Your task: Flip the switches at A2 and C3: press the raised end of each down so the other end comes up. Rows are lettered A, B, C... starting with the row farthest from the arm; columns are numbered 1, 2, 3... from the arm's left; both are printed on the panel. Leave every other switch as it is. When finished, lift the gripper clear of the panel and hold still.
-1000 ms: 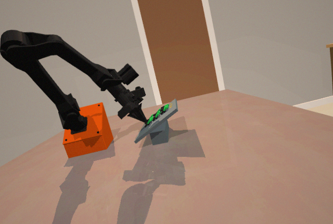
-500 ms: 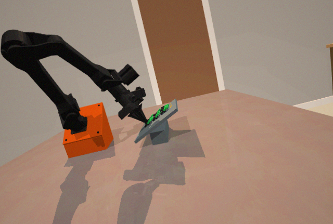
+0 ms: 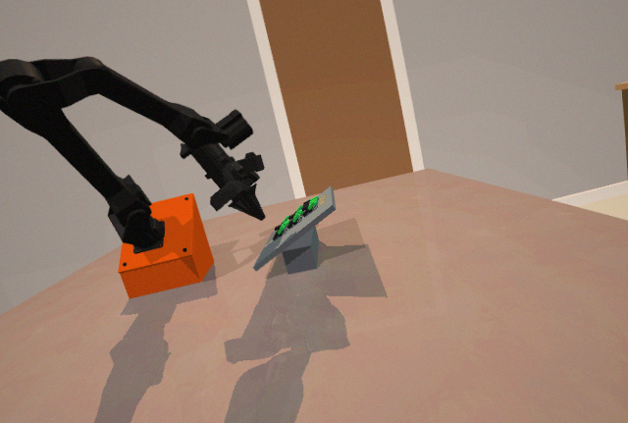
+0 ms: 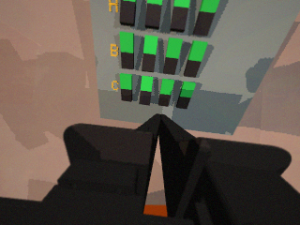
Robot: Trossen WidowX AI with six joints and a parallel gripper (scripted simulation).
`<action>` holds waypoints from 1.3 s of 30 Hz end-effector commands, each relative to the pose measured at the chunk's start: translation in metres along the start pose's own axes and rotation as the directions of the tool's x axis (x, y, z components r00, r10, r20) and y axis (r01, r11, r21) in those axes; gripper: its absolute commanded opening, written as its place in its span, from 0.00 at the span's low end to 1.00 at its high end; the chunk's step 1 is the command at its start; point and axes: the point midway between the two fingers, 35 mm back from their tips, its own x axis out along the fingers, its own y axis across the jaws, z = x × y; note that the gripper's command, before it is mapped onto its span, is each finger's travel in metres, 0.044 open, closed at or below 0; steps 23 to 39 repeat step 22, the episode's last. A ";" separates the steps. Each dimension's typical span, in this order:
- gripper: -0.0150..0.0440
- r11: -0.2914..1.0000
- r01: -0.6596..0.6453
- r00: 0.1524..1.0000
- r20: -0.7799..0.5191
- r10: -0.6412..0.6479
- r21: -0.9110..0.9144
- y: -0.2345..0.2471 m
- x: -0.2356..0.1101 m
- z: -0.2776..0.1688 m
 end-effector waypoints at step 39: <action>0.25 1.000 0.007 1.000 0.013 -0.007 0.018 0.007 -0.035 0.055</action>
